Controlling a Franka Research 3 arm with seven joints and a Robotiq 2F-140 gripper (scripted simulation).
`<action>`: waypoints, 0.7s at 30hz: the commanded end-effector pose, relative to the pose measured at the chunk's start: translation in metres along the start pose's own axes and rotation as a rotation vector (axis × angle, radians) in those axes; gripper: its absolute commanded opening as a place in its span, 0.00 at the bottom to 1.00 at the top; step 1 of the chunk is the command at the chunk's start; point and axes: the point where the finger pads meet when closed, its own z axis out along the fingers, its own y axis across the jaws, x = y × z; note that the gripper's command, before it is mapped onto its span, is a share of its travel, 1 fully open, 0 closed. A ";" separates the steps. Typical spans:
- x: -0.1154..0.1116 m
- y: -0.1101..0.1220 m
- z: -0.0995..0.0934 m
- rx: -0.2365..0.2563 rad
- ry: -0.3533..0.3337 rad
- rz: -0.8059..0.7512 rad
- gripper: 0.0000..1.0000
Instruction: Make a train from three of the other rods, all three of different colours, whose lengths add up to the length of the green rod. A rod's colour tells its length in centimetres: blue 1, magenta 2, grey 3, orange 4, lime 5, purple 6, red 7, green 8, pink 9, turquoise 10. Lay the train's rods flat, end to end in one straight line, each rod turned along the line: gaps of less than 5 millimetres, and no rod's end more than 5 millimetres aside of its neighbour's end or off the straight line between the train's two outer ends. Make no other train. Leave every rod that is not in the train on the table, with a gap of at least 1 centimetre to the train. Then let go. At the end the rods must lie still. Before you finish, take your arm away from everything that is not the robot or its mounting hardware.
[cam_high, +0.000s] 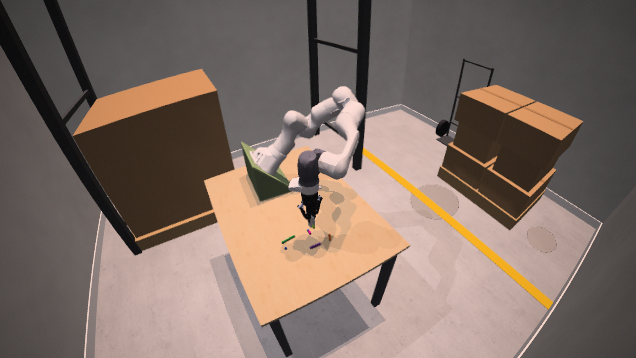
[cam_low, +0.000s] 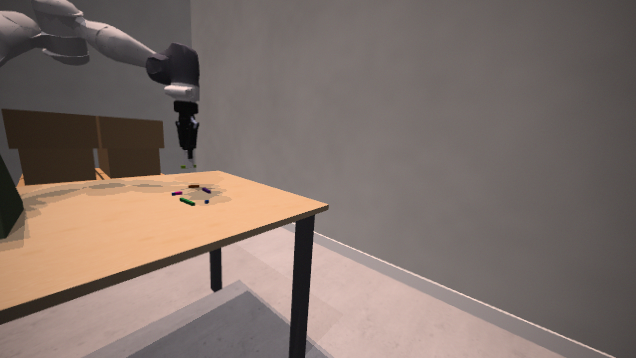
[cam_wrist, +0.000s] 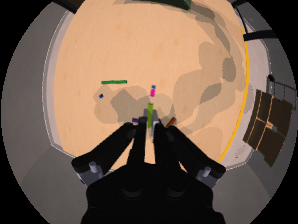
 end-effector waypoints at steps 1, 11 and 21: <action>0.000 0.000 -0.001 0.004 0.000 0.079 0.03; 0.000 0.000 0.001 0.004 0.001 0.081 0.03; -0.001 0.001 0.028 0.005 0.001 0.085 0.03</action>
